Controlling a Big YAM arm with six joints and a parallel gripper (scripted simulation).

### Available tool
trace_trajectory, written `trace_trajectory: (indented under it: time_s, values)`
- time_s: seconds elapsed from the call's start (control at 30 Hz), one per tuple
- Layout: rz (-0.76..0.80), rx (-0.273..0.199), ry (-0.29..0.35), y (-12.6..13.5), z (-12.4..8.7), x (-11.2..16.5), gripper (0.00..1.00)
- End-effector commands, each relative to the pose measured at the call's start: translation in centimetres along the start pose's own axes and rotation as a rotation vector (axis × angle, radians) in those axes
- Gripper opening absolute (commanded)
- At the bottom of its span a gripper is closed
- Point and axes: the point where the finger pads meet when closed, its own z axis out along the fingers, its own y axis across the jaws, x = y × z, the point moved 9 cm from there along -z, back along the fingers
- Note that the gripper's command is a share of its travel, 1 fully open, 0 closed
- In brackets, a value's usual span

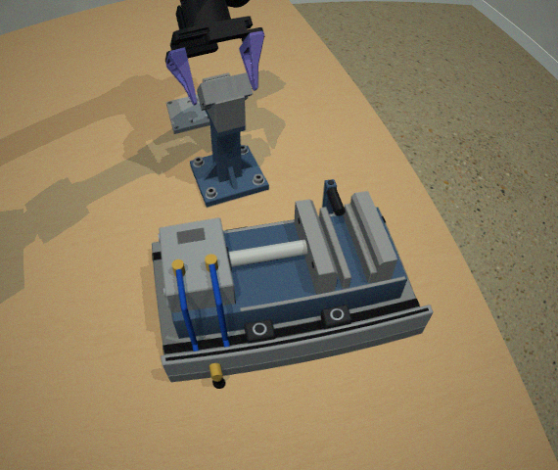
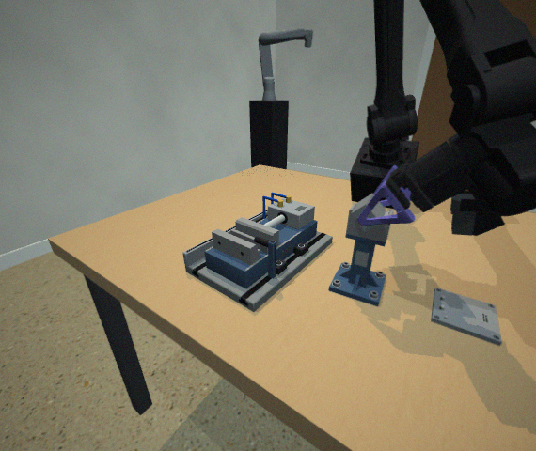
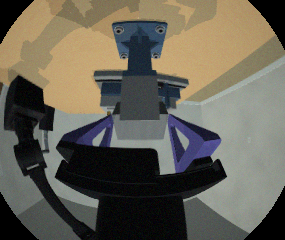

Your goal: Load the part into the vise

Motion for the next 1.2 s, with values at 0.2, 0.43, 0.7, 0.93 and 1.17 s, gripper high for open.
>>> trace_trajectory:
  time_s: [0.2, 0.43, 0.7, 0.93, 1.17]
  values:
    - [-0.006, 0.011, -0.007, -0.63, -0.8, -0.56, 0.0]
    - [-0.006, 0.011, -0.007, -0.63, -0.8, -0.56, 0.0]
    - [-0.006, 0.011, -0.007, -0.63, -0.8, -0.56, 0.0]
    - [-0.006, 0.011, -0.007, -0.63, -0.8, -0.56, 0.0]
    - [-0.006, 0.011, -0.007, -0.63, -0.8, -0.56, 0.0]
